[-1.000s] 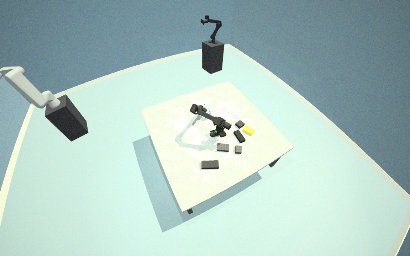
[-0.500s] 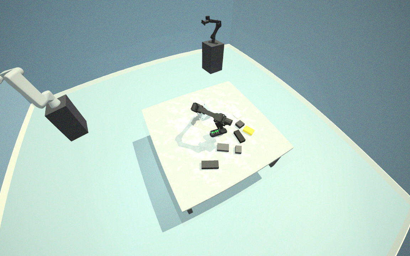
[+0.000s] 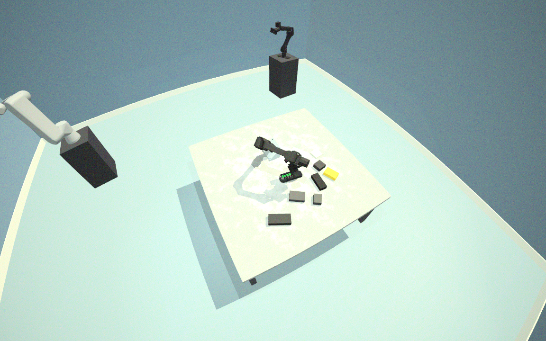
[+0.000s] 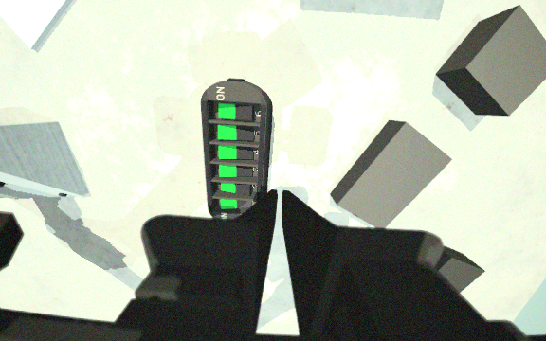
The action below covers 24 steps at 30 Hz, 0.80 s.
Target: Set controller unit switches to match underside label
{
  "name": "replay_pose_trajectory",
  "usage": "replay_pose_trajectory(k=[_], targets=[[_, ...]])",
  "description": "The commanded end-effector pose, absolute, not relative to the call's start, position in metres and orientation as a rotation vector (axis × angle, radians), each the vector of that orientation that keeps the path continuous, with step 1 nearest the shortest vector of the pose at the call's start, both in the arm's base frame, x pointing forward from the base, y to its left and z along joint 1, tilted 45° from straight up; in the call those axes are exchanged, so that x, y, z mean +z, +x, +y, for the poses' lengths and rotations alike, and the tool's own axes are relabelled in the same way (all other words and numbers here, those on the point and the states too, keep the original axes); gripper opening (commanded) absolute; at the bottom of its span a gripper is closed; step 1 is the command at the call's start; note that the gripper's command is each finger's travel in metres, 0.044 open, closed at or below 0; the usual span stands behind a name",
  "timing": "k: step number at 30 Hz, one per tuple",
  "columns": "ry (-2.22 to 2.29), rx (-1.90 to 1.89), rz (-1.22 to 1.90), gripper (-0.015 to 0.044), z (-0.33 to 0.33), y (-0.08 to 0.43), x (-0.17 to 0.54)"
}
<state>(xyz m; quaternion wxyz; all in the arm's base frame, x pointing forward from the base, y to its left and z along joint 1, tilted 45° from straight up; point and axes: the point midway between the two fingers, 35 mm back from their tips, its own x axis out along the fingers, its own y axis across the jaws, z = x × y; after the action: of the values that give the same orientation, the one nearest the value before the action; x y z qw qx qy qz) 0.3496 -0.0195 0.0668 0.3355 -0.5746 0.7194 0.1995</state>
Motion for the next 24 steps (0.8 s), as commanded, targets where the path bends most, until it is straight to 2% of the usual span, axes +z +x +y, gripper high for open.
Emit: replay_pose_trajectory(k=[1, 15, 17, 24], targets=[[-1.499, 0.520, 1.877, 0.0079, -0.020, 0.350, 0.067], [-1.499, 0.520, 1.877, 0.0440, -0.020, 0.350, 0.067], [-1.499, 0.520, 1.877, 0.0440, -0.020, 0.350, 0.067], [-1.580, 0.478, 1.804, 0.0256, -0.004, 0.328, 0.038]])
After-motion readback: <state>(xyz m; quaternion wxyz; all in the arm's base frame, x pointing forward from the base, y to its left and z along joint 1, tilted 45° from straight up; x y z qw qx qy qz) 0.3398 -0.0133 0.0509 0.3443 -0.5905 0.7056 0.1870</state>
